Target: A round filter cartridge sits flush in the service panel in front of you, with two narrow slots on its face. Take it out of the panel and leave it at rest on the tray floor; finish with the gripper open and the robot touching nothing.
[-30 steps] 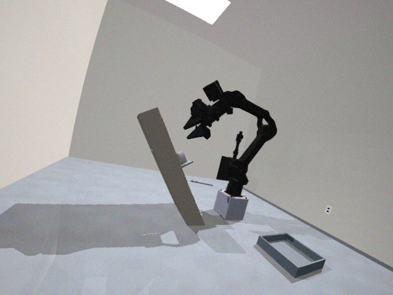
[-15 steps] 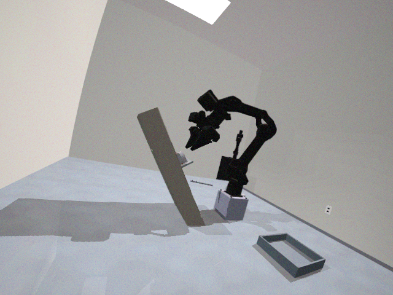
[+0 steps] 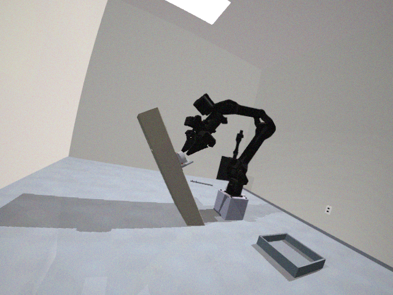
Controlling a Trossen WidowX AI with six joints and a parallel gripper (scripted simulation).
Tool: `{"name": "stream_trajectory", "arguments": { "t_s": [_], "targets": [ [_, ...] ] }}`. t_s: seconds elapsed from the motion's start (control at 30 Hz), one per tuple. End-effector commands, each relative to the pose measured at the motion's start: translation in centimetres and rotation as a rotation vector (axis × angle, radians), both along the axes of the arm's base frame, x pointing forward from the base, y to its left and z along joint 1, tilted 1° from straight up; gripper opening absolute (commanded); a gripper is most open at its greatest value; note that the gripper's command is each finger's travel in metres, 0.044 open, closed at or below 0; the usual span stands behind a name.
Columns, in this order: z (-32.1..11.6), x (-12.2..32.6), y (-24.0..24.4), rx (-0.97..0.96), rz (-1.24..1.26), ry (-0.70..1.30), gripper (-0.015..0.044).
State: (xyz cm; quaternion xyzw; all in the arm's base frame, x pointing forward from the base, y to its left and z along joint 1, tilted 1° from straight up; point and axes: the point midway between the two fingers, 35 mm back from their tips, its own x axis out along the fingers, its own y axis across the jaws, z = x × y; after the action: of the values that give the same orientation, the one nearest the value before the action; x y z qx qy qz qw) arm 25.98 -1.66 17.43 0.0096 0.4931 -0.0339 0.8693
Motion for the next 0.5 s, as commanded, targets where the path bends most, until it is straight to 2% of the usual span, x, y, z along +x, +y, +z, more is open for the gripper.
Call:
{"name": "stream_trajectory", "arguments": {
  "t_s": [0.0,0.43,0.47],
  "targets": [
    [-0.6,0.3,0.0,0.002,0.005,0.003,0.0305],
    [-2.3,1.2,-0.1,0.002,0.005,0.002,0.0305],
    [-2.0,1.0,-0.1,0.000,0.000,0.000,0.0278]
  ]
}}
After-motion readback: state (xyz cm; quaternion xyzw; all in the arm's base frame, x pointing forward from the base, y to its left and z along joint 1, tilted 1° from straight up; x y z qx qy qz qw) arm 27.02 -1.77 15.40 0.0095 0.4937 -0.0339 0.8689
